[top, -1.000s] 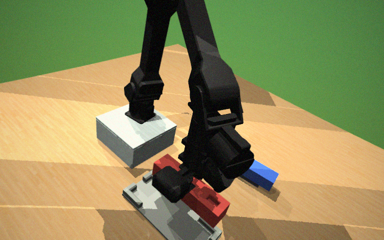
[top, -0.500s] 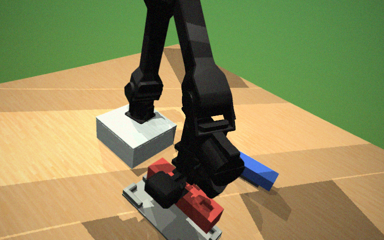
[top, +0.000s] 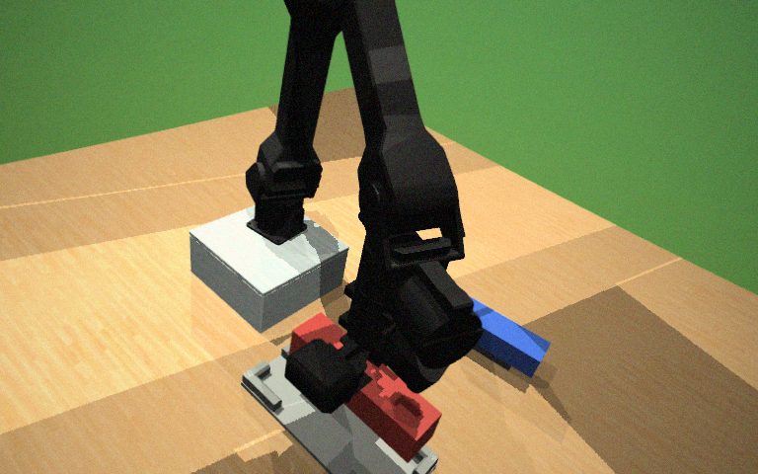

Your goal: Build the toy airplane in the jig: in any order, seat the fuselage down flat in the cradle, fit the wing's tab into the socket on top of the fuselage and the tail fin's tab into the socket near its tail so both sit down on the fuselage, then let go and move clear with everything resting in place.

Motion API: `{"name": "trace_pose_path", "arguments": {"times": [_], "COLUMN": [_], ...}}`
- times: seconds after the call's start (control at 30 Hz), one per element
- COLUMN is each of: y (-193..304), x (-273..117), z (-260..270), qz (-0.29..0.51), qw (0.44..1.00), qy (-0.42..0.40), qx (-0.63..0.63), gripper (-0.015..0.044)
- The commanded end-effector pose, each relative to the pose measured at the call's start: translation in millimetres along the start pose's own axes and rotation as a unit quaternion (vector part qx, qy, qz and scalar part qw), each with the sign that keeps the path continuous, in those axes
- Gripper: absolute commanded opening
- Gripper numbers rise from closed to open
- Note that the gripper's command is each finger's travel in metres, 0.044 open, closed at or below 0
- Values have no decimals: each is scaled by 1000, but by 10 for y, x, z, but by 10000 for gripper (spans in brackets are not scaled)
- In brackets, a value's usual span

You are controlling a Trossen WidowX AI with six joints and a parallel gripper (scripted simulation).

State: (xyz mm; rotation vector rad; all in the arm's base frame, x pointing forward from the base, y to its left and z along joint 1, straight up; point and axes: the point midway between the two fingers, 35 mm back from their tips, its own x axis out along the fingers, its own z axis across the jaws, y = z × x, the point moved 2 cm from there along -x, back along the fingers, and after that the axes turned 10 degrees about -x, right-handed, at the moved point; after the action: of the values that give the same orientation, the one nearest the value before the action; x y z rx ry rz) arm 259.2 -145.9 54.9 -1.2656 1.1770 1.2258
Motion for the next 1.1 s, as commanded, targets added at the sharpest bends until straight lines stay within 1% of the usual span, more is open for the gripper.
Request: {"name": "trace_pose_path", "arguments": {"times": [0.0, 0.67, 0.87, 1.03, 1.07], "y": [-1, 0, 1, -5, -5], "x": [51, 376, 398, 374, 374], "z": [1, 5, 5, -1, -1], "qz": [0, 0, 0, 0, 0], "qw": [1000, 1000, 1000, 1000, 1000], "qy": [-1, -1, -1, 0, 0], "qx": [-3, -3, -3, 0, 0], "gripper": [196, 196, 196, 163, 137]}}
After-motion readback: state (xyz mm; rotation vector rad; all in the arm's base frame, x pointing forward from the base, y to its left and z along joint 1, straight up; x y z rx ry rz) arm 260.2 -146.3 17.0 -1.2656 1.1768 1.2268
